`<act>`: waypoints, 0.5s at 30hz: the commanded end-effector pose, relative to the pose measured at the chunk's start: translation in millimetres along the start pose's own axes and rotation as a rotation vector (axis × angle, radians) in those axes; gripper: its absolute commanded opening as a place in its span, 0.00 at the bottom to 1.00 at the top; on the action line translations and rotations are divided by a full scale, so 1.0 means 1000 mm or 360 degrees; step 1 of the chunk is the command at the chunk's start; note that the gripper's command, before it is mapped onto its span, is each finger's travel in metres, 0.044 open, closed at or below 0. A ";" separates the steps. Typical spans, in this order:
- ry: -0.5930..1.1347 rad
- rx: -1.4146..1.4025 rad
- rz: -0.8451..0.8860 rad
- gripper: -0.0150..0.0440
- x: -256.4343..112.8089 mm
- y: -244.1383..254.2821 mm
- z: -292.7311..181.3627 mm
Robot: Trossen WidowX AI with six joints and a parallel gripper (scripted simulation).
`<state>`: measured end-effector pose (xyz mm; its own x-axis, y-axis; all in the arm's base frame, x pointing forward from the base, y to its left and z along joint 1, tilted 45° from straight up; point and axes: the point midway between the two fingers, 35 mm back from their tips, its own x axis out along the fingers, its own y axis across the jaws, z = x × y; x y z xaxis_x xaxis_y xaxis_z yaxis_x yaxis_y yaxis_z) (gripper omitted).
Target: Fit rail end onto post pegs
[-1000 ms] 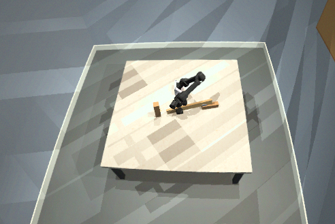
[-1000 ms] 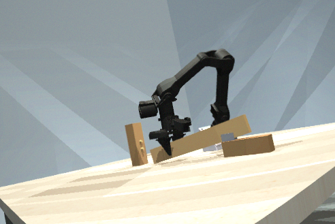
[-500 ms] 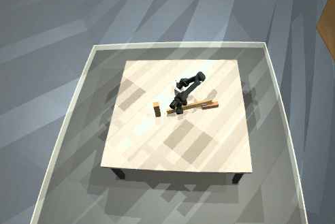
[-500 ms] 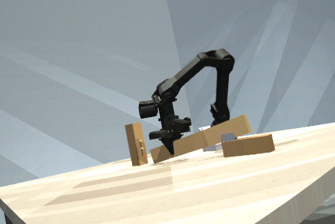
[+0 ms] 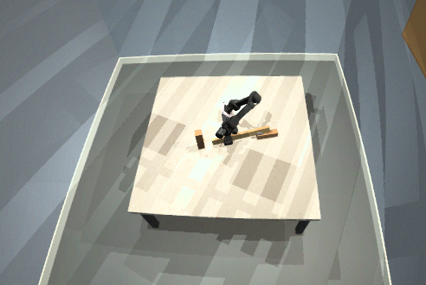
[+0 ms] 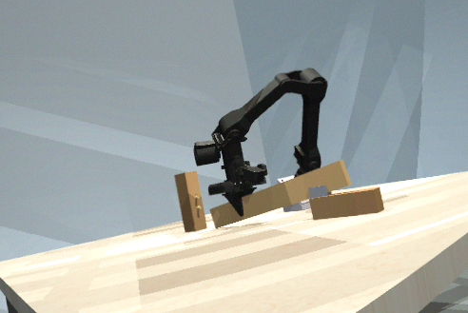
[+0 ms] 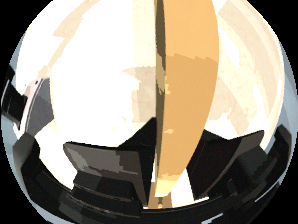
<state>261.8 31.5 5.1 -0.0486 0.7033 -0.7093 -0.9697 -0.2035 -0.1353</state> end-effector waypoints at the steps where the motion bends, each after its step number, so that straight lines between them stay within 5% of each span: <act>1: -0.0002 -0.0005 -0.0006 0.25 -0.003 -0.001 0.000; 15: -0.0002 -0.0005 -0.0006 0.25 -0.010 -0.003 0.000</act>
<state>261.9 27.3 9.5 -0.0538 0.7042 -0.7079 -0.9700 -0.2053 -0.1306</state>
